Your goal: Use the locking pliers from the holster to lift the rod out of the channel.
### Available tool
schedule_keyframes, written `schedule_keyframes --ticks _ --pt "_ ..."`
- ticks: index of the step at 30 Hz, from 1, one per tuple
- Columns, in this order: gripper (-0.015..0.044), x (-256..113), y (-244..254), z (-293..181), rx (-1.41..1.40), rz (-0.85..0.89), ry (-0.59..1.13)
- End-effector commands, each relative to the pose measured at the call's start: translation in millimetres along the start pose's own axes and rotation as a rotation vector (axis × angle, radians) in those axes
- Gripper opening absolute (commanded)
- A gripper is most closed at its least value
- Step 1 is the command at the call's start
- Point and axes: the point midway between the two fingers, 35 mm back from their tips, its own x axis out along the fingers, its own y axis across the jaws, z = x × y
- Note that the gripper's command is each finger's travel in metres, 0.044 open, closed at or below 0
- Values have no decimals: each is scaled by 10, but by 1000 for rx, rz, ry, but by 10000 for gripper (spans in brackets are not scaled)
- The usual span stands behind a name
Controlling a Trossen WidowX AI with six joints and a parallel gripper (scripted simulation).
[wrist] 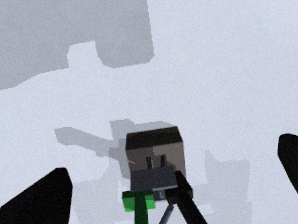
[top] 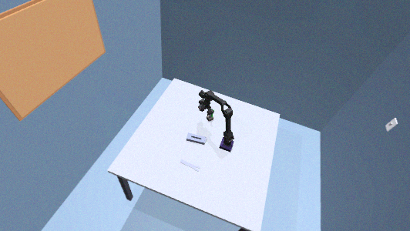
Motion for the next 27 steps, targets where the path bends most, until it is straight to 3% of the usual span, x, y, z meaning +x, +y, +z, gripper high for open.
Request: schedule_keyframes --ticks 1,20,27 --pt "440 37 9 -132 -6 4 5" --pt "440 76 6 -749 -6 4 10" --pt "440 101 5 -769 -6 4 11"
